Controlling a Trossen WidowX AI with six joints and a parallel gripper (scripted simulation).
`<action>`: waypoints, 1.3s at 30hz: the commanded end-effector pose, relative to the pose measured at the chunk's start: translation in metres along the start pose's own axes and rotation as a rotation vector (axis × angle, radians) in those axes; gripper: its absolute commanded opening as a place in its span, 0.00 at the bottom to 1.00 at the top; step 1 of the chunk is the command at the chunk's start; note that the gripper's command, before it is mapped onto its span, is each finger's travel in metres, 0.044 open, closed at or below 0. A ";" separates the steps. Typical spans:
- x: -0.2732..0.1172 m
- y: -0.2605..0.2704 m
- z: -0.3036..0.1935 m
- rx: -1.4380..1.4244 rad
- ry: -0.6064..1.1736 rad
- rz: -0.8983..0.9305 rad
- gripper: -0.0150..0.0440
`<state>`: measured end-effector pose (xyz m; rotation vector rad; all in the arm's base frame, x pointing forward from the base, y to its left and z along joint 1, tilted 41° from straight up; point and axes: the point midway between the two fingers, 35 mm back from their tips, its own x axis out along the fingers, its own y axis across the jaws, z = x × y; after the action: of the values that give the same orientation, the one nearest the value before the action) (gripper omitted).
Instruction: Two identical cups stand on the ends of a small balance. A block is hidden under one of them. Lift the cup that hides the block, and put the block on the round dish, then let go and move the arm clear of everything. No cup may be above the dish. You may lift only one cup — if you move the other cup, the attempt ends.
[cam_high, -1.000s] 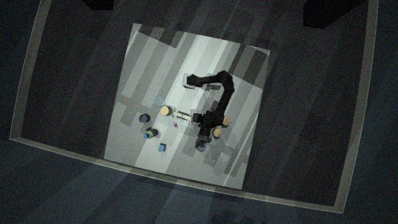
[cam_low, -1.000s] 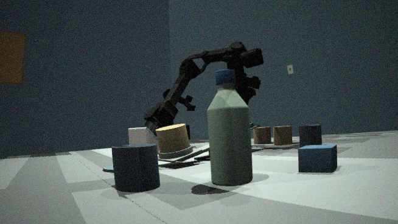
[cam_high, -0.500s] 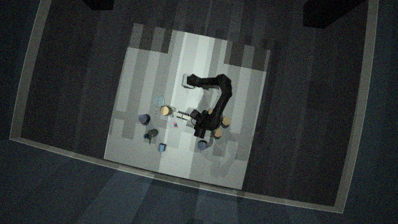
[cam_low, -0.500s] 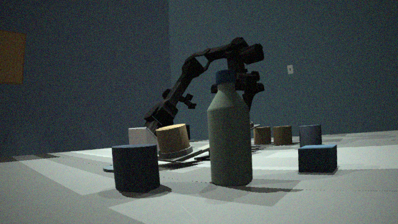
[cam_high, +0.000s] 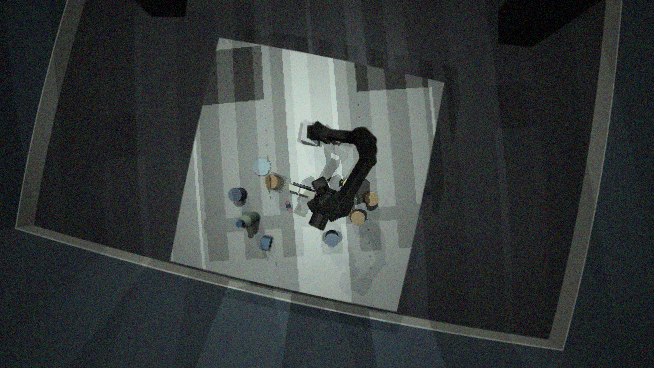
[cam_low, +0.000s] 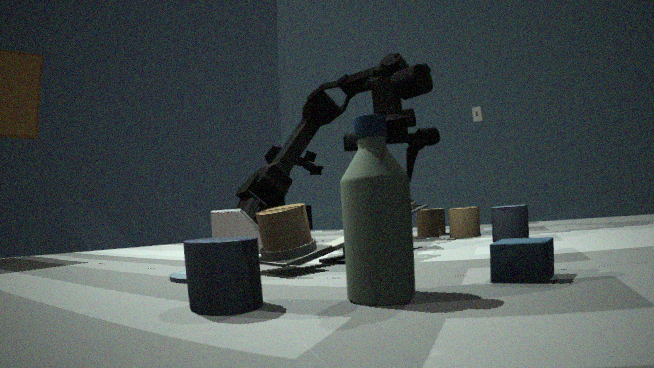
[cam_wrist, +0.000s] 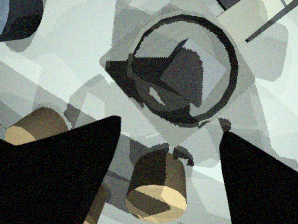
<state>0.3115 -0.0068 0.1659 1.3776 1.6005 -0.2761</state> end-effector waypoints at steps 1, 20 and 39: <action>-0.002 -0.001 0.008 0.153 0.001 -0.005 0.69; -0.003 -0.007 0.026 0.513 0.010 -0.013 0.69; 0.029 -0.007 0.026 0.512 0.010 -0.012 0.69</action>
<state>0.3229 -0.0141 0.1340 1.7460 1.6019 -0.7199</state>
